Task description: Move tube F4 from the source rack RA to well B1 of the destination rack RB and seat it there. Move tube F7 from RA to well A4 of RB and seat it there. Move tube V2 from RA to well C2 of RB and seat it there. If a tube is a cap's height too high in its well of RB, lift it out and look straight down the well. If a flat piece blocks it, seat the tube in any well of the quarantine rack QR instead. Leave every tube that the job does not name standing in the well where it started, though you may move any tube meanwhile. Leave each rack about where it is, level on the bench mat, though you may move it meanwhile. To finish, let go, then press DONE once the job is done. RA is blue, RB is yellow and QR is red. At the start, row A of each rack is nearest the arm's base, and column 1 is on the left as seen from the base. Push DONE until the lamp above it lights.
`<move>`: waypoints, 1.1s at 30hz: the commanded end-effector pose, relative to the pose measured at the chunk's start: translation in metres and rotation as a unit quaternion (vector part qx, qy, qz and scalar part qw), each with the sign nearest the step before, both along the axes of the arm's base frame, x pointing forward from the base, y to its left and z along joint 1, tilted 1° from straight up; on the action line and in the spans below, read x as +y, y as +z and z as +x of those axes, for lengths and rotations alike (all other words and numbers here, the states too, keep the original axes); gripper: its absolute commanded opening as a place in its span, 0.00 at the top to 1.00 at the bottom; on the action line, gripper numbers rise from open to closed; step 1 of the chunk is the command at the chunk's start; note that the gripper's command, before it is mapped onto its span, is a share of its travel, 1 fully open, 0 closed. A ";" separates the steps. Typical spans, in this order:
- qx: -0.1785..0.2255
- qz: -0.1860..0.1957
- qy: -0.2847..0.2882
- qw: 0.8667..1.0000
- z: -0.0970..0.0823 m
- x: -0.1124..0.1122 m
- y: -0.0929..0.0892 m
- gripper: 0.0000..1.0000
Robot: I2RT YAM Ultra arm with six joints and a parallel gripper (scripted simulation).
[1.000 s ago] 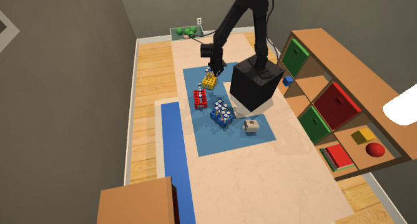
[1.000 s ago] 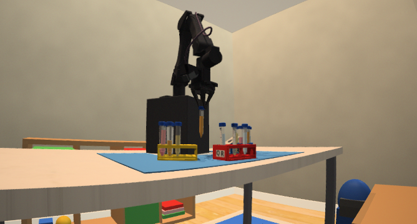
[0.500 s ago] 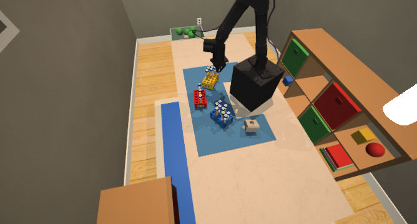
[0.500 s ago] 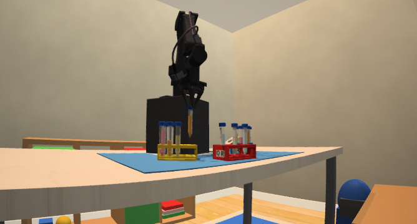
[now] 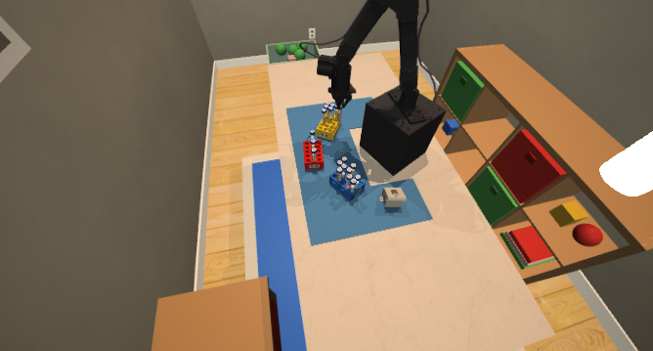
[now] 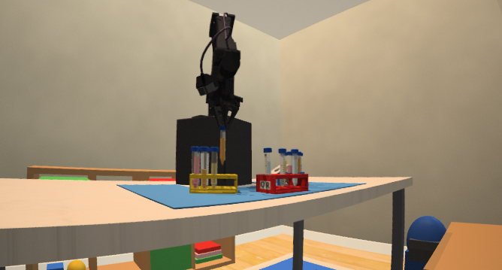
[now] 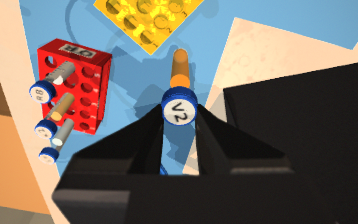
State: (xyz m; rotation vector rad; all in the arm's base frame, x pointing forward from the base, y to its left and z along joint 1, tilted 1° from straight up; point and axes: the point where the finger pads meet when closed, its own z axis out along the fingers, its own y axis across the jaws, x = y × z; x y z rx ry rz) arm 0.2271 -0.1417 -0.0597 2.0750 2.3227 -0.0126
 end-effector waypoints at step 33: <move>0.004 0.002 0.003 1.000 0.041 -0.036 0.001 1.00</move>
